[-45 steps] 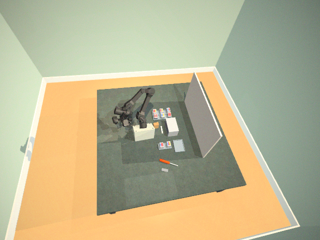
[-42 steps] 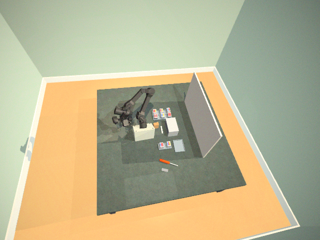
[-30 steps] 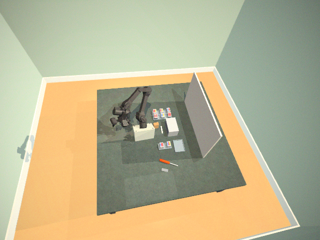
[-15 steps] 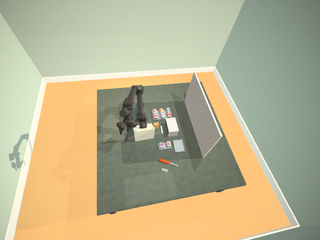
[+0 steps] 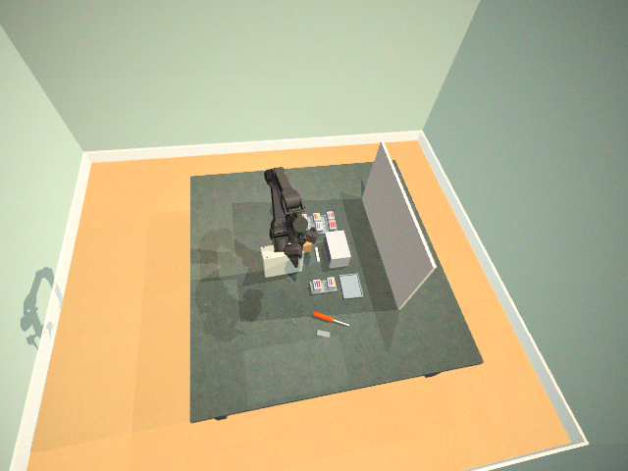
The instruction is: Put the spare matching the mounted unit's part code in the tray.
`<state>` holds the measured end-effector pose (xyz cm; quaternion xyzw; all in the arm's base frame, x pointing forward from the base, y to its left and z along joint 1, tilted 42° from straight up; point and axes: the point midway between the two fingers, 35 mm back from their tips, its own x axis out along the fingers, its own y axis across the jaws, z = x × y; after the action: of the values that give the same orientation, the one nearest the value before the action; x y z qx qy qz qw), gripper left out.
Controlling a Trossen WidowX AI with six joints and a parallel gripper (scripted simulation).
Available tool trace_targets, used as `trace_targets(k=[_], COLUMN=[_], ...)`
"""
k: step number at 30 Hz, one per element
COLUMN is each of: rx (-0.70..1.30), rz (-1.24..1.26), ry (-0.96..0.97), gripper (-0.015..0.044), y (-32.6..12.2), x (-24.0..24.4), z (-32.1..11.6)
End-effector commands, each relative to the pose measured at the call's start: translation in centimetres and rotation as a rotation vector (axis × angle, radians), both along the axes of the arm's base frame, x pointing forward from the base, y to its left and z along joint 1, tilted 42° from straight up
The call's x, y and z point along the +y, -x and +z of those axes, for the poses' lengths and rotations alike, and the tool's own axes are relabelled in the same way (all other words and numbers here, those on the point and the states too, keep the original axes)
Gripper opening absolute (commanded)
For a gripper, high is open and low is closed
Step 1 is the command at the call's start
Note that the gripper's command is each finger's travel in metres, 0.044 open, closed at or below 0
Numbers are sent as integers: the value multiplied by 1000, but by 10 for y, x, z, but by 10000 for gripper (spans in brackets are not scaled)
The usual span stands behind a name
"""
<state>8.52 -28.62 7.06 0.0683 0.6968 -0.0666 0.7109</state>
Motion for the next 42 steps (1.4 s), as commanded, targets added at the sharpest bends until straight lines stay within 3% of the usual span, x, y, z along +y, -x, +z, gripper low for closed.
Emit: trace_targets(k=[1,10,20,24,42], rx=[-66,-136,-53,5,8], rz=[57,185,295,318,319], ry=[-71,-318,-626,-712,-716], gripper=[440,440,440,440,440], y=[-56,-189,-285,-300,-301], x=[10,84,225,275,277], z=[2,7,10,11,11])
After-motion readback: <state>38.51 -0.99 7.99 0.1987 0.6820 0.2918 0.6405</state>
